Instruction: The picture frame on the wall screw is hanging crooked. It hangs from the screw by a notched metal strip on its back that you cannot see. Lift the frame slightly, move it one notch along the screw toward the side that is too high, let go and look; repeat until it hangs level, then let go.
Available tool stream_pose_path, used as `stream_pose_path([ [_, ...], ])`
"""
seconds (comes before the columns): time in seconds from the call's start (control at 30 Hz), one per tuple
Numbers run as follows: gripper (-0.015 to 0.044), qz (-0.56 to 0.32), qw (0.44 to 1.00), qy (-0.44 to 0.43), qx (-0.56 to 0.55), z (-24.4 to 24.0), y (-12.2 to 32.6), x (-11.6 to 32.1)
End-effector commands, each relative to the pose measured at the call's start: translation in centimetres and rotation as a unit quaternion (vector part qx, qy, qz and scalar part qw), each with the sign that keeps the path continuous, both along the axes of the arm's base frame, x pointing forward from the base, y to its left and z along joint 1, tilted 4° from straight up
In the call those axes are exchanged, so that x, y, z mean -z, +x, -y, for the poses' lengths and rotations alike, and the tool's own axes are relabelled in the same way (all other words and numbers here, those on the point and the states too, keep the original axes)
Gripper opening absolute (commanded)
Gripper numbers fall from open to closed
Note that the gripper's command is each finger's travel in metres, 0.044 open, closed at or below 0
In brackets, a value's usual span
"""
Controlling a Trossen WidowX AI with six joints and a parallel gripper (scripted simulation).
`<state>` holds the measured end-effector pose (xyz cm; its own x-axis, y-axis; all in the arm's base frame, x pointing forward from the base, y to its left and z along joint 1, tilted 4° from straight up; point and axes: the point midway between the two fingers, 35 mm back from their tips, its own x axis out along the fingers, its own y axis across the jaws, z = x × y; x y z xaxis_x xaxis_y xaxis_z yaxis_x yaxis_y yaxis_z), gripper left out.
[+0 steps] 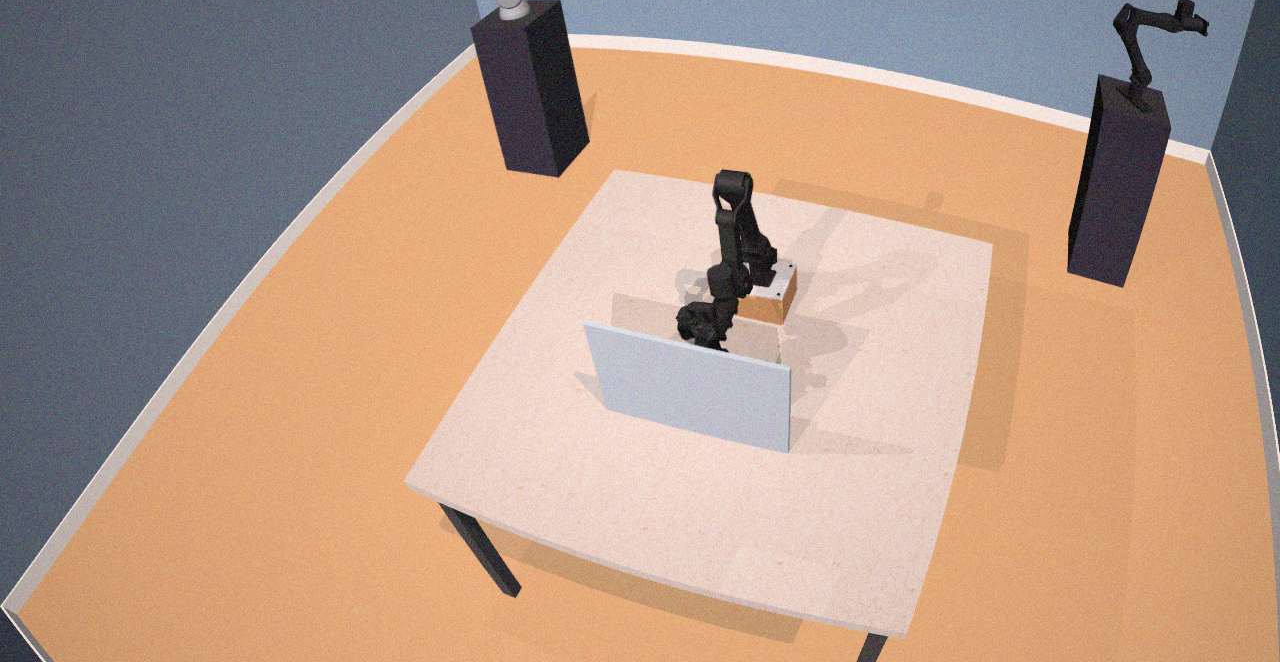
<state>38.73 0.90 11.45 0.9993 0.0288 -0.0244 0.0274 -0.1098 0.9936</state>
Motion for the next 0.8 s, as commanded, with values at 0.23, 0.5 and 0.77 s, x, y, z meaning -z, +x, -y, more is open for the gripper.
stream_pose_path([
  [0.23, 0.0000, 0.000, 1.000, -0.003, 0.000, 0.00, 0.02, -0.01],
  [0.5, 0.0000, 0.000, 1.000, -0.003, 0.000, 0.02, 0.01, -0.21],
  [0.77, 0.0000, 0.000, 1.000, -0.003, 0.000, 0.03, 0.02, -0.33],
])
